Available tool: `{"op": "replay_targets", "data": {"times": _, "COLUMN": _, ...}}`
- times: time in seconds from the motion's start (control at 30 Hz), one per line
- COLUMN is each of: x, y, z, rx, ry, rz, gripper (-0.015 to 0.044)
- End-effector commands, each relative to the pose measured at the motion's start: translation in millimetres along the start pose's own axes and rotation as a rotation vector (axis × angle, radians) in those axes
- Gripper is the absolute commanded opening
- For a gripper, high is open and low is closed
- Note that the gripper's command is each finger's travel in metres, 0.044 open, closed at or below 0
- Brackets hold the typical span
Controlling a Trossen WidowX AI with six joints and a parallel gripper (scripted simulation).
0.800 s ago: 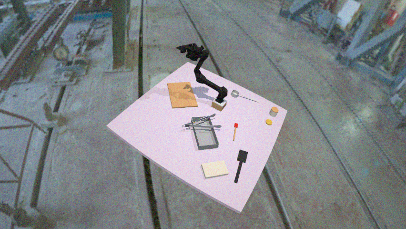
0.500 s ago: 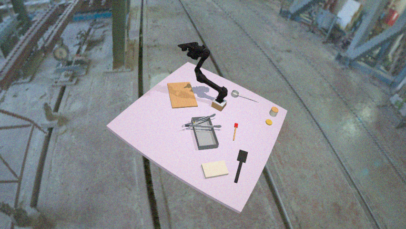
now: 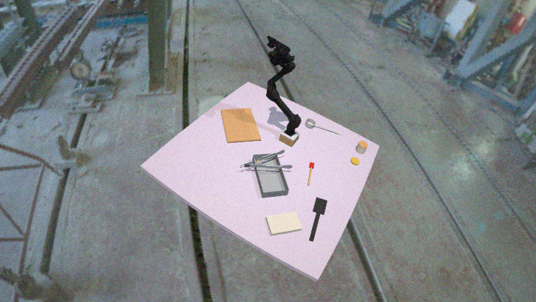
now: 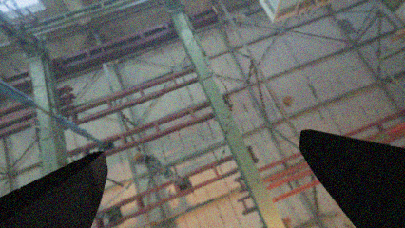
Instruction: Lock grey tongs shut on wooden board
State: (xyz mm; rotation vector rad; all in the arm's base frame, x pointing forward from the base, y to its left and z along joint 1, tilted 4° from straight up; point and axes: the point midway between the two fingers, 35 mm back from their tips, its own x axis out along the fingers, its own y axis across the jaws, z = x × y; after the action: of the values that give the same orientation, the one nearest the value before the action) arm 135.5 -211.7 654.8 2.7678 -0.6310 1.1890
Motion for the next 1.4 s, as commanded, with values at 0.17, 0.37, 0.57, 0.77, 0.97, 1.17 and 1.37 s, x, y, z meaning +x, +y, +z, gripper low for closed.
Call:
{"op": "replay_targets", "data": {"times": 0.17, "x": -25.8, "y": -49.8, "z": -66.5, "rx": -0.231, "ry": 0.188, "rz": -0.059, "gripper": 0.044}}
{"op": "replay_targets", "data": {"times": 0.37, "x": -50.8, "y": -104.0, "z": -111.5, "rx": -0.442, "ry": 0.33, "rz": -0.103, "gripper": 0.044}}
{"op": "replay_targets", "data": {"times": 0.57, "x": -66.9, "y": -144.5, "z": -127.2, "rx": -0.575, "ry": 0.395, "rz": -0.141, "gripper": 0.044}}
{"op": "replay_targets", "data": {"times": 0.77, "x": -86.0, "y": -203.8, "z": -136.5, "rx": -0.788, "ry": 0.492, "rz": -0.203, "gripper": 0.044}}
{"op": "replay_targets", "data": {"times": 0.97, "x": -97.0, "y": -241.2, "z": -131.2, "rx": -0.925, "ry": 0.539, "rz": -0.25, "gripper": 0.044}}
{"op": "replay_targets", "data": {"times": 1.17, "x": -104.8, "y": -281.3, "z": -119.5, "rx": -1.058, "ry": 0.577, "rz": -0.302, "gripper": 0.044}}
{"op": "replay_targets", "data": {"times": 1.37, "x": -116.7, "y": -338.5, "z": -91.4, "rx": -1.239, "ry": 0.644, "rz": -0.407, "gripper": 0.044}}
